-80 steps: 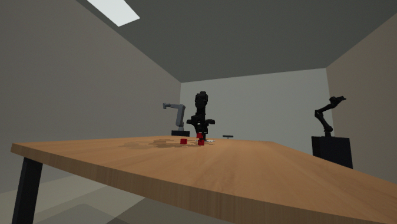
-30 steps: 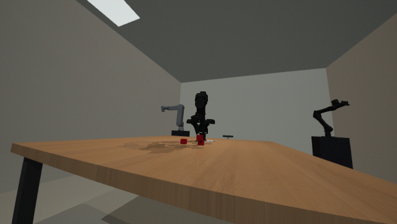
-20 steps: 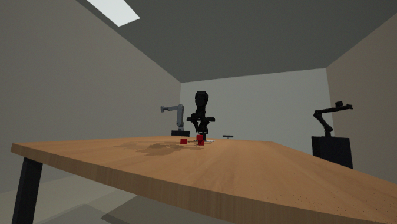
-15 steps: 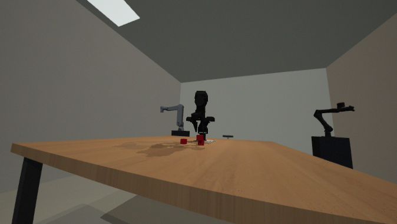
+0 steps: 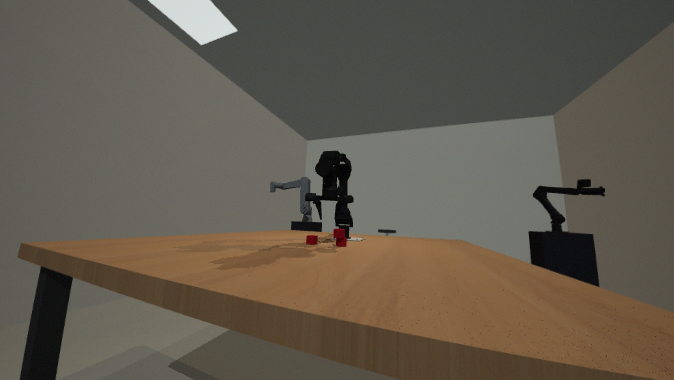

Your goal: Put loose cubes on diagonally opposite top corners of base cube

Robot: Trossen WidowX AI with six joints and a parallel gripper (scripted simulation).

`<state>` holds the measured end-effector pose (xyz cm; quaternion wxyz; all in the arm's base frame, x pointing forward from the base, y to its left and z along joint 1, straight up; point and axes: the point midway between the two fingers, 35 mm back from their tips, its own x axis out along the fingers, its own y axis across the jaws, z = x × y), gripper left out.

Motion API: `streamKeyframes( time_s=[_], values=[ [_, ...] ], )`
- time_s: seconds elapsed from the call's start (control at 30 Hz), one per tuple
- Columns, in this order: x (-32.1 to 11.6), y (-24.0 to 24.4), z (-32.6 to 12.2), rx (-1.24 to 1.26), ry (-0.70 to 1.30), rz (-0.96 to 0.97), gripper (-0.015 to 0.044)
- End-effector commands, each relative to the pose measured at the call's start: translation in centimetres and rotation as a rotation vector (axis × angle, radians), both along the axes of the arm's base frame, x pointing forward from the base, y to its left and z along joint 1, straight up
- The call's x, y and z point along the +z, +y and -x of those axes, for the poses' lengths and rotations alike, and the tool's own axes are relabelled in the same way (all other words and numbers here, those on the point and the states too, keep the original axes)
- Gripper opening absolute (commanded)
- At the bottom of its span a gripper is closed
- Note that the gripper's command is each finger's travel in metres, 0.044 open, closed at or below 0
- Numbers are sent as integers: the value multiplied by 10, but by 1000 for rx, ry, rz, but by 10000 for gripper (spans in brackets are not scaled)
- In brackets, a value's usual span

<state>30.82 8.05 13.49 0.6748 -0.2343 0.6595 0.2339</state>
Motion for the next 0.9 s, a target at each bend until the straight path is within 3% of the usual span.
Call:
streamKeyframes(
  time_s=[0.0,0.6,0.87],
  values=[
    [7,-12,-2,167,-7,4,265],
    [27,-68,-3,969,-10,28,265],
    [27,-70,-3,999,-10,29,265]
  ],
)
